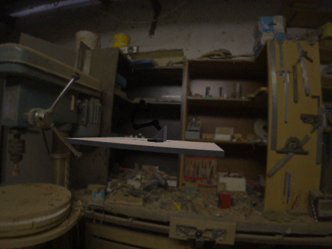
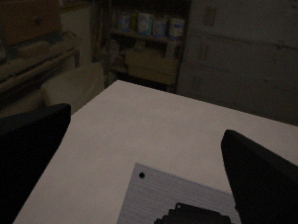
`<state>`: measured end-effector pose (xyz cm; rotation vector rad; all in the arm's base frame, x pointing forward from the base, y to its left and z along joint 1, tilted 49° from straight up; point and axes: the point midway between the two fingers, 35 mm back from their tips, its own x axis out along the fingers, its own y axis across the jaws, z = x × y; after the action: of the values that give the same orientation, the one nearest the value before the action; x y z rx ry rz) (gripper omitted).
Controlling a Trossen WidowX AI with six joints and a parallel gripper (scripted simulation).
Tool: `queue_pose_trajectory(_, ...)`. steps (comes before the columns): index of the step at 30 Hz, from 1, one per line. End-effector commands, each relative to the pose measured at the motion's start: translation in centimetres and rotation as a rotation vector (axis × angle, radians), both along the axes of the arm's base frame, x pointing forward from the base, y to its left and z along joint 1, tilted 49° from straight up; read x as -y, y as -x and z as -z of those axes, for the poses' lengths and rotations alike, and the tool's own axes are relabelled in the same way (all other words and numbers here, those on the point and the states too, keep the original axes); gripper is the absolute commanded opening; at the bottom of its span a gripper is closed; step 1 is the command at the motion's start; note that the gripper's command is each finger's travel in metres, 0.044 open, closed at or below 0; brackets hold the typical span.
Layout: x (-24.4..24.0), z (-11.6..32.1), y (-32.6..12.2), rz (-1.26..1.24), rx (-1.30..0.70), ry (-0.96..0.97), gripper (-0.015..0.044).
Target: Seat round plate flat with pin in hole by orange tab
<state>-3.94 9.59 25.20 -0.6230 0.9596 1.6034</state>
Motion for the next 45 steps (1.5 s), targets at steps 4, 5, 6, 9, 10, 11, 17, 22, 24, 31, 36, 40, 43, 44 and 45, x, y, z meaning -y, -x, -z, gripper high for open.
queue_pose_trajectory(4, -2.7, 0.9, -2.2, 0.177, 0.051, 0.071, 0.0295)
queue_pose_trajectory(5, -3.6, 1.4, -3.3, 0.249, 0.071, 0.101, 0.0269)
queue_pose_trajectory(6, -4.4, 1.8, -4.4, 0.319, 0.09, 0.131, 0.0242)
queue_pose_trajectory(9, -5.7, 3.0, -7.1, 0.474, 0.125, 0.2, 0.0164)
queue_pose_trajectory(10, -5.7, 3.4, -7.6, 0.519, 0.125, 0.217, 0.0137)
queue_pose_trajectory(11, -6.0, 3.9, -8.7, 0.577, 0.14, 0.244, 0.0111)
queue_pose_trajectory(17, -6.2, 7.2, -16.3, 0.91, 0.24, 0.43, 0.0)
queue_pose_trajectory(22, -4.0, 10.3, -22.3, 1.125, 0.309, 0.59, 0.0)
queue_pose_trajectory(24, -2.1, 11.8, -24.7, 1.226, 0.334, 0.681, 0.0)
queue_pose_trajectory(31, 5.1, 16.3, -29.6, 1.473, 0.382, 0.966, 0.0)
queue_pose_trajectory(36, 10.3, 19.0, -30.9, 1.587, 0.391, 1.152, 0.0)
queue_pose_trajectory(40, 15.4, 21.6, -30.8, 1.667, 0.384, 1.334, 0.0)
queue_pose_trajectory(43, 15.6, 21.7, -30.2, 1.67, 0.383, 1.343, 0.0)
queue_pose_trajectory(44, 15.6, 21.7, -30.2, 1.67, 0.383, 1.343, 0.0)
queue_pose_trajectory(45, 15.6, 21.7, -30.2, 1.67, 0.383, 1.343, 0.0)
